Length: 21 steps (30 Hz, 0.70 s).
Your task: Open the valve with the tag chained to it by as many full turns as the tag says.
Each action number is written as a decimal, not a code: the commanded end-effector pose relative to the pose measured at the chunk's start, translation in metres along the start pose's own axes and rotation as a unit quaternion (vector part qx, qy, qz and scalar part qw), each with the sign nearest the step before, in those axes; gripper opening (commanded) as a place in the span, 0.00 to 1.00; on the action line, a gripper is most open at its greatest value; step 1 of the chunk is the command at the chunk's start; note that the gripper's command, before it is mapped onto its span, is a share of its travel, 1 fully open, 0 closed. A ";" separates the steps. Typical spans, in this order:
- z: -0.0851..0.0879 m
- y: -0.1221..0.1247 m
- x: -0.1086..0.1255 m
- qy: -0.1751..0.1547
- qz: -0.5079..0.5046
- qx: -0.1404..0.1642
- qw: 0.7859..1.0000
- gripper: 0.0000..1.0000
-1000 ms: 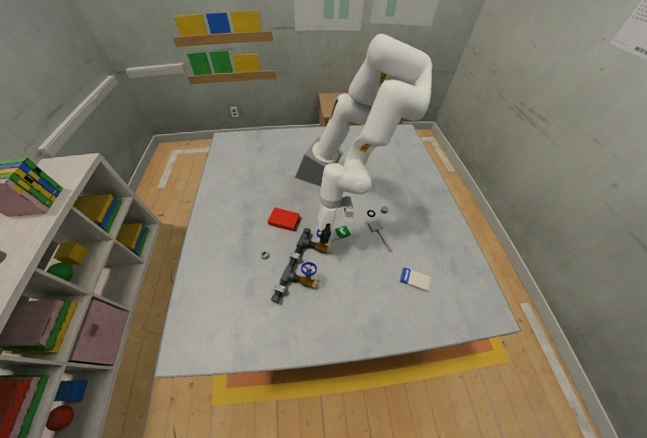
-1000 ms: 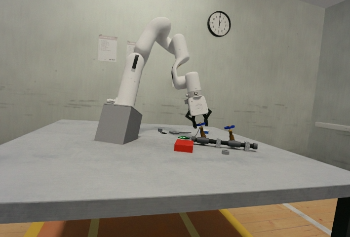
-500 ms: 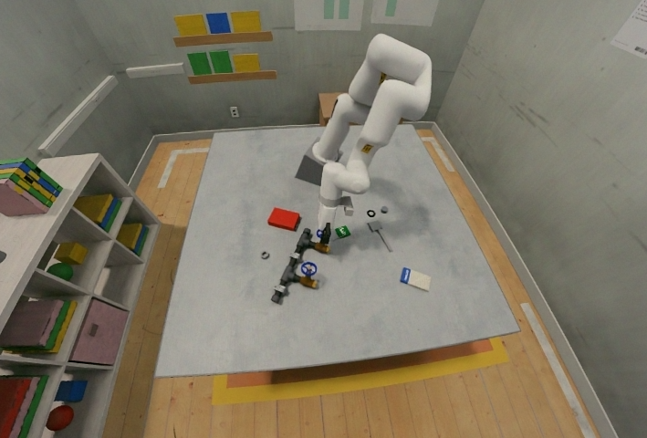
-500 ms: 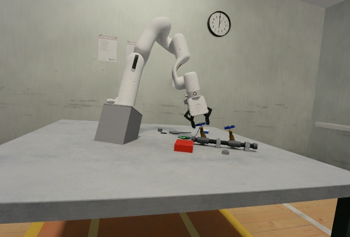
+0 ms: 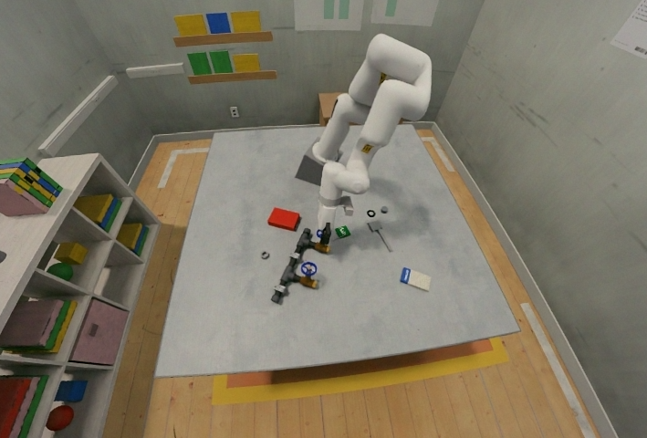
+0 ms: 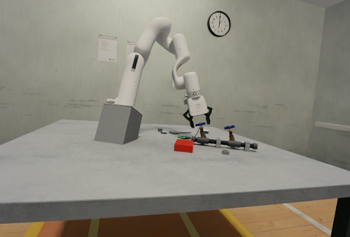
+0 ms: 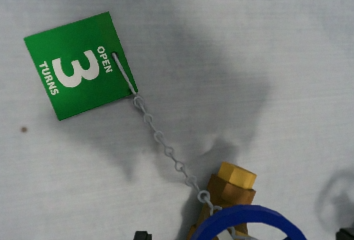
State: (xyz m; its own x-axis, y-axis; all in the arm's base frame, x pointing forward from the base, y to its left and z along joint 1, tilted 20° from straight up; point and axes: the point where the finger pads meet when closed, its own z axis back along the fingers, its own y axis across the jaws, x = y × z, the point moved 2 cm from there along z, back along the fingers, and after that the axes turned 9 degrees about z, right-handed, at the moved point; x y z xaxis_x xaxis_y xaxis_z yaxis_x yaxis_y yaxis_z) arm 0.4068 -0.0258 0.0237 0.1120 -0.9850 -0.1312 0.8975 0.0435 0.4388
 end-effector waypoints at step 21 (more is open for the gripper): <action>0.000 0.001 0.000 0.000 -0.120 0.001 0.993 1.00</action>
State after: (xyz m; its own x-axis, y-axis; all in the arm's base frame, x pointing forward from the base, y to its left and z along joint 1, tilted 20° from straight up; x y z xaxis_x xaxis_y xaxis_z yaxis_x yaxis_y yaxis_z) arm 0.4066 -0.0258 0.0236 0.0096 -0.9837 -0.1793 0.9021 -0.0689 0.4260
